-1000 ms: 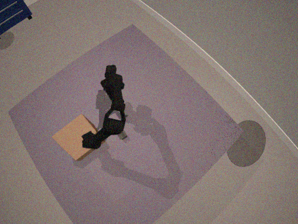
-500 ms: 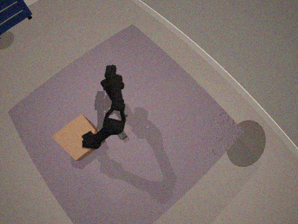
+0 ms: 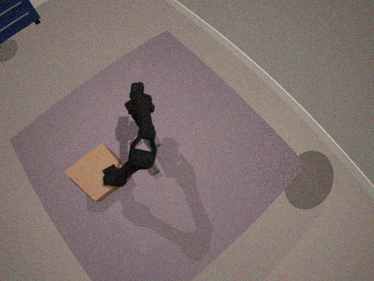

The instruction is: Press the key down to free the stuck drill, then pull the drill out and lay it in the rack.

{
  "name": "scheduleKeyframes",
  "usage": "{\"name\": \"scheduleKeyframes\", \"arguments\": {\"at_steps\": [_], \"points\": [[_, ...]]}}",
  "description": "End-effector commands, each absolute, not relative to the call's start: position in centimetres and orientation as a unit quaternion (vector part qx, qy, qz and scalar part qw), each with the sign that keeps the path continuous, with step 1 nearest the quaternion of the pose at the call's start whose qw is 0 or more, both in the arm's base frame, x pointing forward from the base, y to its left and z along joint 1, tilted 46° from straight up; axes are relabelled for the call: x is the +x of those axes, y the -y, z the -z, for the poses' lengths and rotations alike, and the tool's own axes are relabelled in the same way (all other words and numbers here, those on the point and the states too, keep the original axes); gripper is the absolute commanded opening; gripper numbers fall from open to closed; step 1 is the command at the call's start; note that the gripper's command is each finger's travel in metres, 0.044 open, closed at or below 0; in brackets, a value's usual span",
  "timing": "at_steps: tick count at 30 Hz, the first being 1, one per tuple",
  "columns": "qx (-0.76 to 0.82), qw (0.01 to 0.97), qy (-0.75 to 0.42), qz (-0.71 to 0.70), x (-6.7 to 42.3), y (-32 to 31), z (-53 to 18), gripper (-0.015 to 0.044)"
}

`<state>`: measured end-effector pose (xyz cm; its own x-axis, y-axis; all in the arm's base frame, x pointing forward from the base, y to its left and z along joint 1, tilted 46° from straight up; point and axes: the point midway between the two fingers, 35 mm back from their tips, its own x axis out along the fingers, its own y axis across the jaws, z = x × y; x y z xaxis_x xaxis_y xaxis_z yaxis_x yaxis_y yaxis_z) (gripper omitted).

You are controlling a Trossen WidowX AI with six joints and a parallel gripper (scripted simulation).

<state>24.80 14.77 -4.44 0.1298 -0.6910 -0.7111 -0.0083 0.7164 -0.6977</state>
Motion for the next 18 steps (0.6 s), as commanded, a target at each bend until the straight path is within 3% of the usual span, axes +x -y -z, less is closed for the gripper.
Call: {"name": "scheduleKeyframes", "arguments": {"at_steps": [1, 18], "points": [[-0.286, 0.693, -0.614, 0.248, 24.36, -14.54, 4.51, 0.0], [-0.286, 0.693, -0.614, 0.248, 25.09, -14.2, 5.12, 0.0]]}}
